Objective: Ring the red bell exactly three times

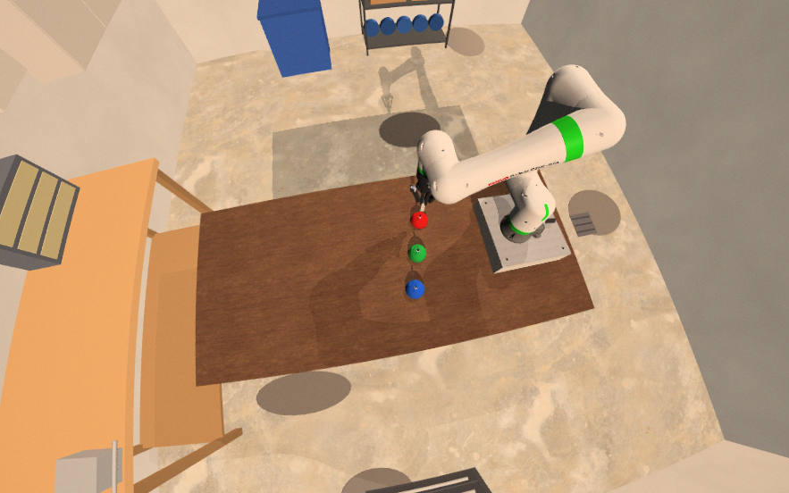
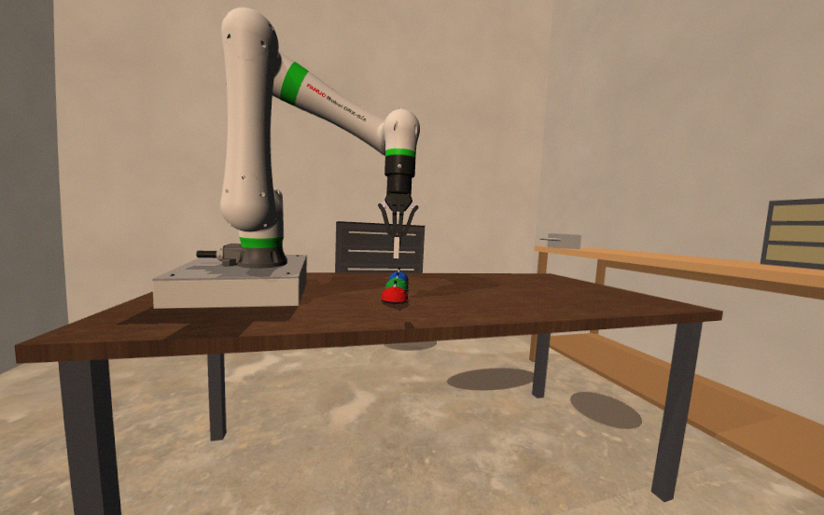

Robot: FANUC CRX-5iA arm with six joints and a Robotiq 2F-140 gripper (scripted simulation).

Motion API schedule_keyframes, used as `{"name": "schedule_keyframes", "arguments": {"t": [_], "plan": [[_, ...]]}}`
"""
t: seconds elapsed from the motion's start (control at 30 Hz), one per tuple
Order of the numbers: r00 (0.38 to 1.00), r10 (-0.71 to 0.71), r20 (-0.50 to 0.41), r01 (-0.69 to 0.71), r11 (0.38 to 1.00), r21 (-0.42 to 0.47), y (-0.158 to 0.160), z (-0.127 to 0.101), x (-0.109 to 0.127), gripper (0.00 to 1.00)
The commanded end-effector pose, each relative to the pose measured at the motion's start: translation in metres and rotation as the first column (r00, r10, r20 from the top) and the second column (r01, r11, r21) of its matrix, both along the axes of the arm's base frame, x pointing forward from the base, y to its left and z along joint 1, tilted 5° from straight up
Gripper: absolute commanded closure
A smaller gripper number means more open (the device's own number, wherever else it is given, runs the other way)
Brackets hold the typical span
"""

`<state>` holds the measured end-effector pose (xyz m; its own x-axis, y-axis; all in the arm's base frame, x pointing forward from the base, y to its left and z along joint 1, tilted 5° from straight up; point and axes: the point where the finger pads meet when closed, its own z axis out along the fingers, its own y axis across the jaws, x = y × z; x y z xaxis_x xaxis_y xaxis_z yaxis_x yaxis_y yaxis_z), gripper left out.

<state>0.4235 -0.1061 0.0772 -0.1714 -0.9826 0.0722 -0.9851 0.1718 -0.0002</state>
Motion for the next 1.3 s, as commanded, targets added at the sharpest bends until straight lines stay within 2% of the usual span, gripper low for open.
{"name": "schedule_keyframes", "arguments": {"t": [0.0, 0.83, 1.27], "plan": [[1.0, 0.0, 0.0, 0.0, 1.0, 0.0, 0.0, 0.0002, 0.0002, 1.0], [1.0, 0.0, 0.0, 0.0, 1.0, -0.001, 0.0, -0.0003, 0.0001, 1.0], [1.0, -0.003, -0.001, 0.003, 1.0, -0.007, -0.0007, -0.0084, -0.001, 1.0]]}}
